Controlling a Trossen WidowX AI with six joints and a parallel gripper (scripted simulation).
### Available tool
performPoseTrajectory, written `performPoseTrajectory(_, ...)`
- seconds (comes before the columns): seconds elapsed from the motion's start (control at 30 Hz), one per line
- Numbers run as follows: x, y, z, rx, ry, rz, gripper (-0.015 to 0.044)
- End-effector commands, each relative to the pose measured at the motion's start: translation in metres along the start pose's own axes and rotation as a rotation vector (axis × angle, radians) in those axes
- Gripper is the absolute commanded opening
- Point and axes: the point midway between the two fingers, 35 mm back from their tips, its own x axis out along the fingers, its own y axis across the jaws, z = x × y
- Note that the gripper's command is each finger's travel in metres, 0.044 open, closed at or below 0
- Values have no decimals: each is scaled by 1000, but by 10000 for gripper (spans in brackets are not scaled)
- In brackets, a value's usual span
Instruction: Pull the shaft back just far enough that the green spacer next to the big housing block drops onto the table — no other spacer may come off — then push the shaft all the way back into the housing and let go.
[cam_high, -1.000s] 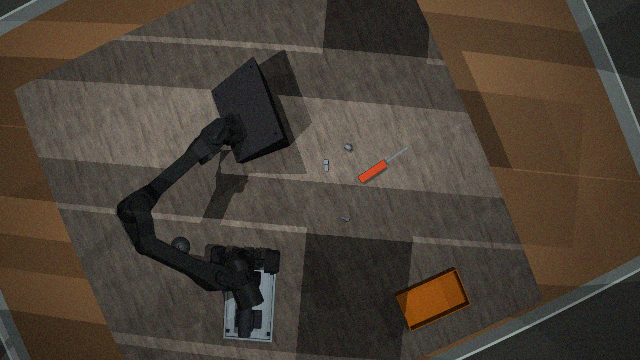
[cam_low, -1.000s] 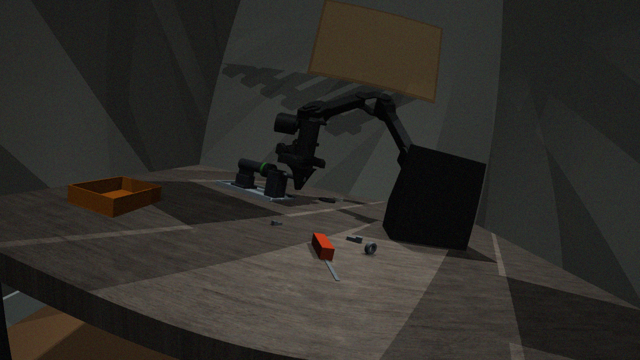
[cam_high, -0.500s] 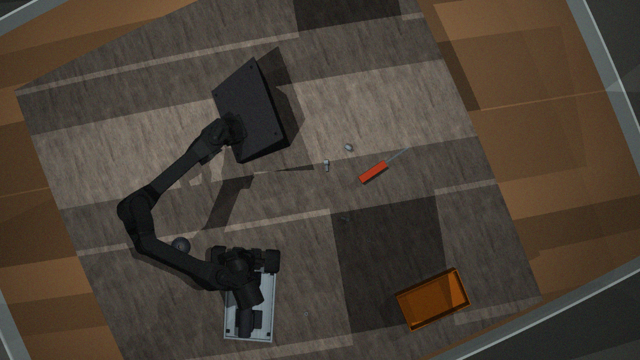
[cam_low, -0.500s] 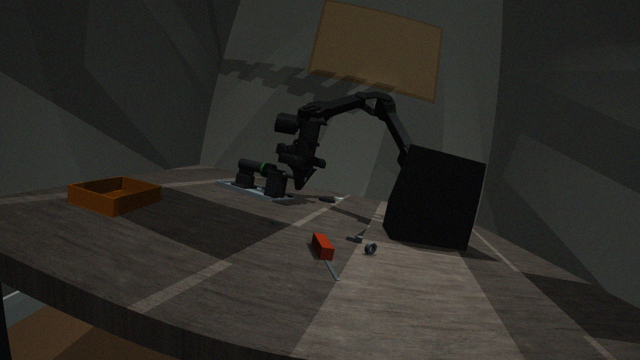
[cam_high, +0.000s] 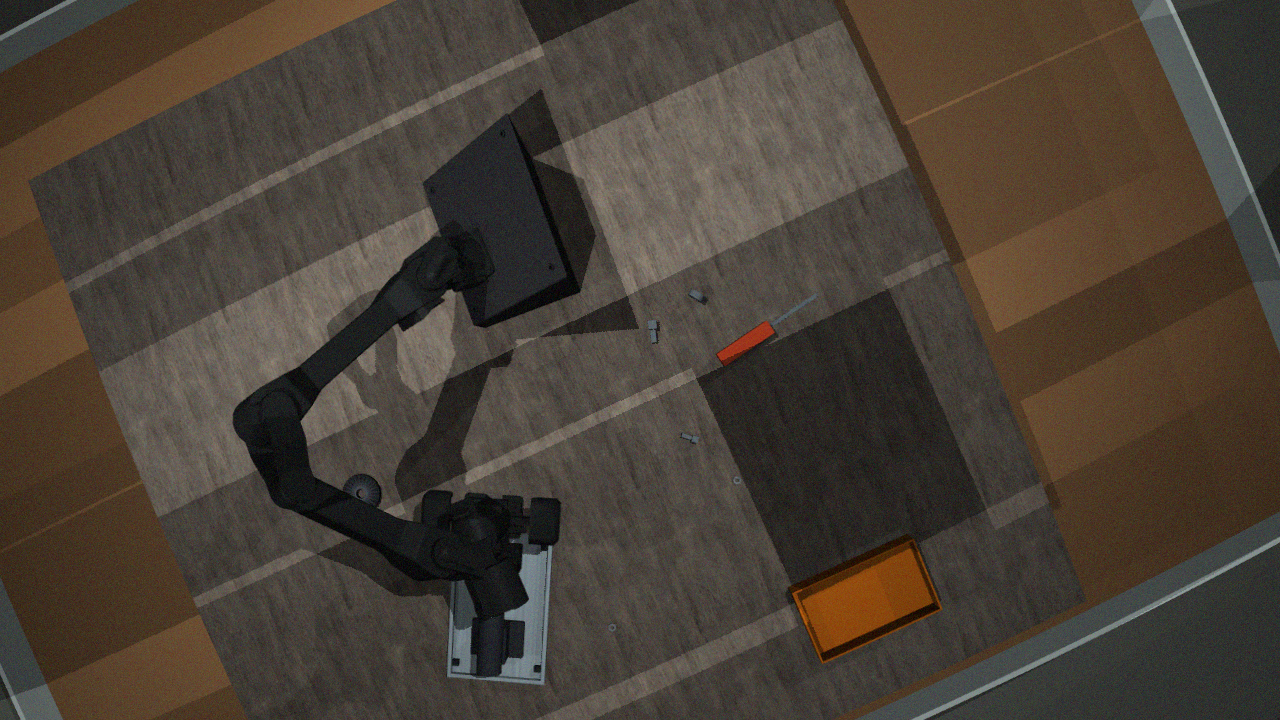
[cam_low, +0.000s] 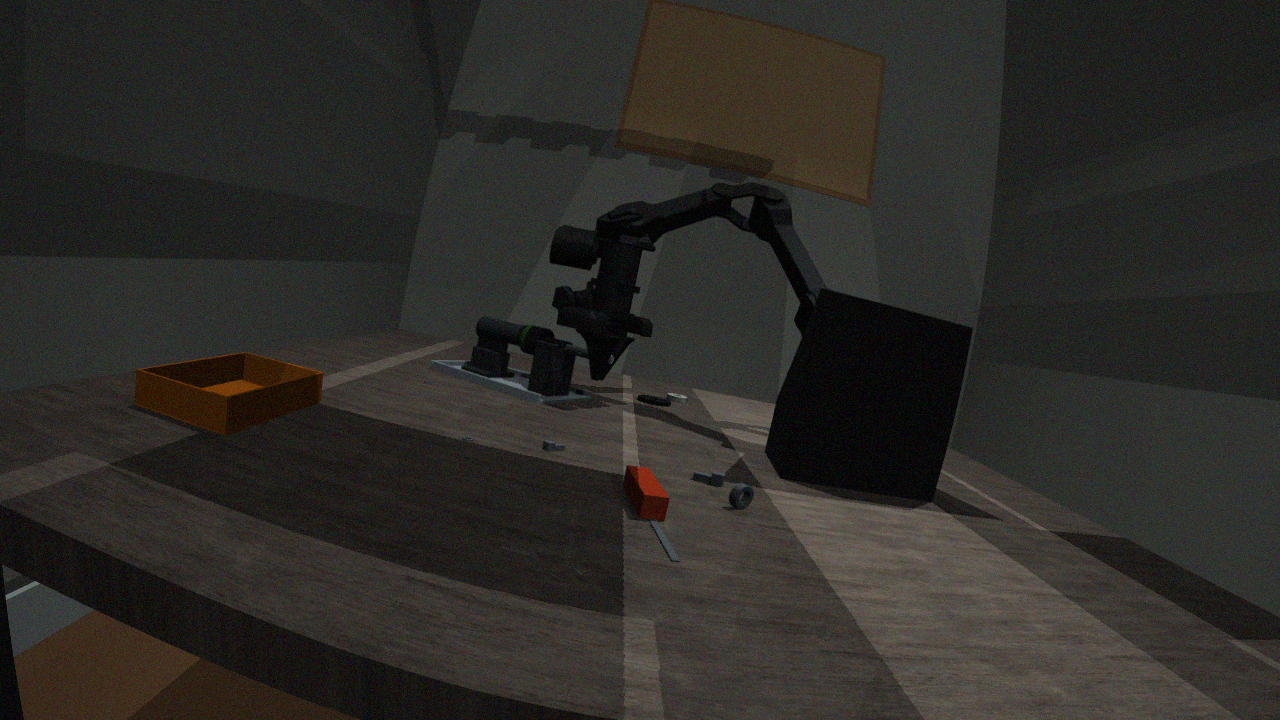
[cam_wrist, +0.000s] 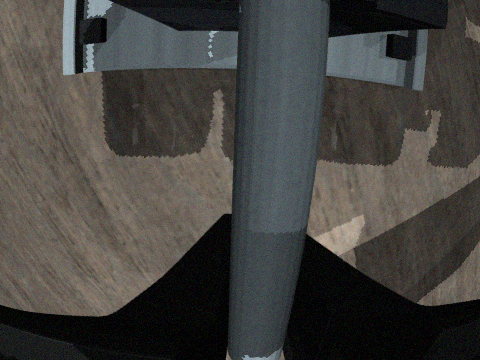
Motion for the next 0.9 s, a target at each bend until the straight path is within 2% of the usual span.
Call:
performPoseTrajectory(0.0,0,0,-1,4,0,1,0)
performPoseTrajectory(0.87,0,0,-3,4,0,1,0)
